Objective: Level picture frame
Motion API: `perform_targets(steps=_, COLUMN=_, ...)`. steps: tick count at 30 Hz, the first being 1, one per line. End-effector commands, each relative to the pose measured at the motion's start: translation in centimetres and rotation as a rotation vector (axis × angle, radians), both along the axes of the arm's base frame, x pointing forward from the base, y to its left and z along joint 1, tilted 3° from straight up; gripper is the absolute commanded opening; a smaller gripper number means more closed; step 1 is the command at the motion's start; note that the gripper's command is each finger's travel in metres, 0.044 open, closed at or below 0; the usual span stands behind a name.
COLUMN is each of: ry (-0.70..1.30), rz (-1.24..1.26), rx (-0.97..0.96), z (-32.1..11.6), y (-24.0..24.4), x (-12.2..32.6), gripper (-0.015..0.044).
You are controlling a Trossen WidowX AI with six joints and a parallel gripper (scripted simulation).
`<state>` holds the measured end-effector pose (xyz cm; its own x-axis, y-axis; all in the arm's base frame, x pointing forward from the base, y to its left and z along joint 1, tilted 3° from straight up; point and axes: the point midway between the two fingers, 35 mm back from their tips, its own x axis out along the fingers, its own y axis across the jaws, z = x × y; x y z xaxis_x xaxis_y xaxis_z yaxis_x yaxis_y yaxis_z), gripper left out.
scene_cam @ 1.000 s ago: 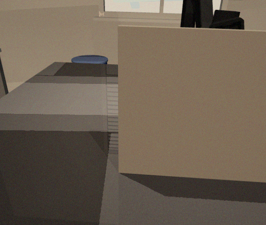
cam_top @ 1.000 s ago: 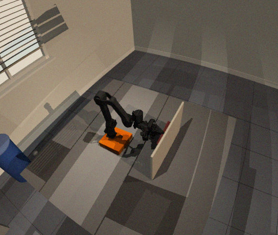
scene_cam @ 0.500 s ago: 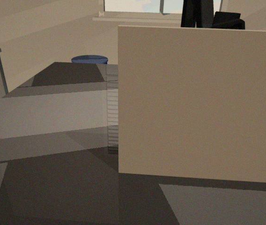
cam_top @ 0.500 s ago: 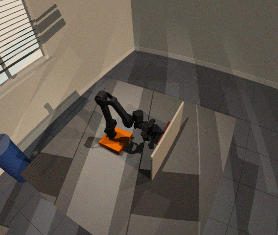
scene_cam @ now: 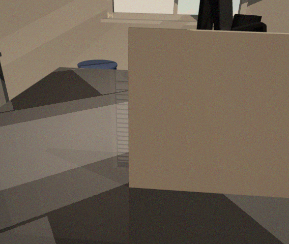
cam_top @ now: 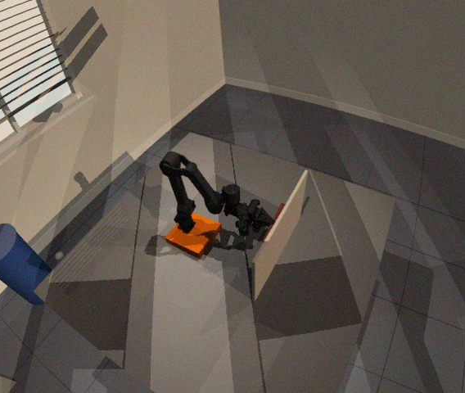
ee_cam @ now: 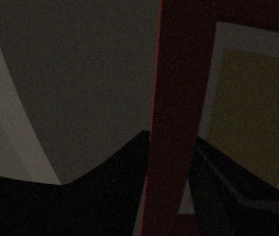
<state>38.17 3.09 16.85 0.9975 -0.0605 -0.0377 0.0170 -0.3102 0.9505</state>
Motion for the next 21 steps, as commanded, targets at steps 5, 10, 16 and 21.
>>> perform_targets(steps=5, ry=0.000, rz=0.000, rx=0.000, z=0.03, y=-0.02, x=0.00, gripper=0.0000)
perform_targets(steps=10, ry=0.002, rz=0.000, rx=-0.005, z=-0.07, y=0.02, x=0.00, gripper=0.0000)
perform_targets(steps=16, ry=0.002, rz=0.000, rx=-0.005, z=-0.07, y=0.02, x=0.00, gripper=0.0000)
perform_targets(steps=21, ry=0.006, rz=0.002, rx=-0.073, z=-0.07, y=0.03, x=0.01, gripper=0.0000)
